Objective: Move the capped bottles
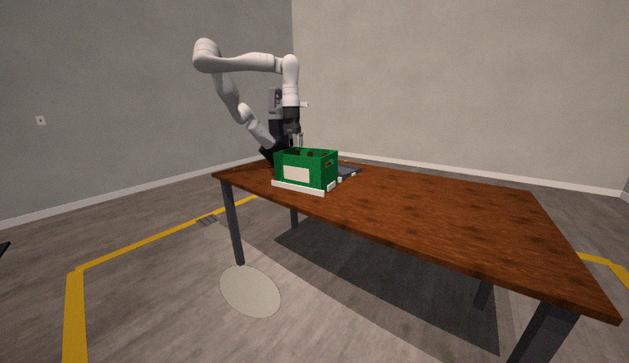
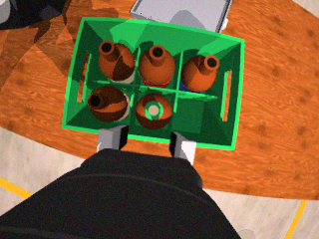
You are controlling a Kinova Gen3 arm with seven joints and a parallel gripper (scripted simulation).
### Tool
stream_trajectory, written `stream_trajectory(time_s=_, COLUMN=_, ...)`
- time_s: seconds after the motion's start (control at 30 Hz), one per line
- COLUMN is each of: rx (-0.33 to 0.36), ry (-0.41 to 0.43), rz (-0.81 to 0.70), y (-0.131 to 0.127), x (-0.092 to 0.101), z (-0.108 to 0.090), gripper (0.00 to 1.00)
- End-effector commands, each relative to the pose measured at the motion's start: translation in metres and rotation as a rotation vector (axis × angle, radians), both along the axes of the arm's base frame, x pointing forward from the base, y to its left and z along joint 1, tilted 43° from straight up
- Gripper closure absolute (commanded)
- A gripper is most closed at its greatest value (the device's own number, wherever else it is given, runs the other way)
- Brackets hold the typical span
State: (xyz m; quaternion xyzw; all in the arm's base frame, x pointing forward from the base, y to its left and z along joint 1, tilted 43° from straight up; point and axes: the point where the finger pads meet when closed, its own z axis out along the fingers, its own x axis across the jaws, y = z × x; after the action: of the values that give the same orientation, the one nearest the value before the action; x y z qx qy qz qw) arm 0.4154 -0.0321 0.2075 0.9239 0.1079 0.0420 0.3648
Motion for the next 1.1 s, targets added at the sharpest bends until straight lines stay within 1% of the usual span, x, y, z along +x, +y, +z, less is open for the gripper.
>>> stream_trajectory(time_s=0.0, rx=0.001, ry=0.0, rz=0.002, y=0.0016, x=0.0014, z=-0.0005, gripper=0.0)
stream_trajectory(time_s=0.33, rx=0.004, ry=0.006, rz=0.002, y=0.0044, x=0.0062, z=-0.0032, gripper=0.0)
stream_trajectory(time_s=1.07, rx=0.004, ry=0.005, rz=0.002, y=0.0035, x=0.0063, z=-0.0015, gripper=0.0)
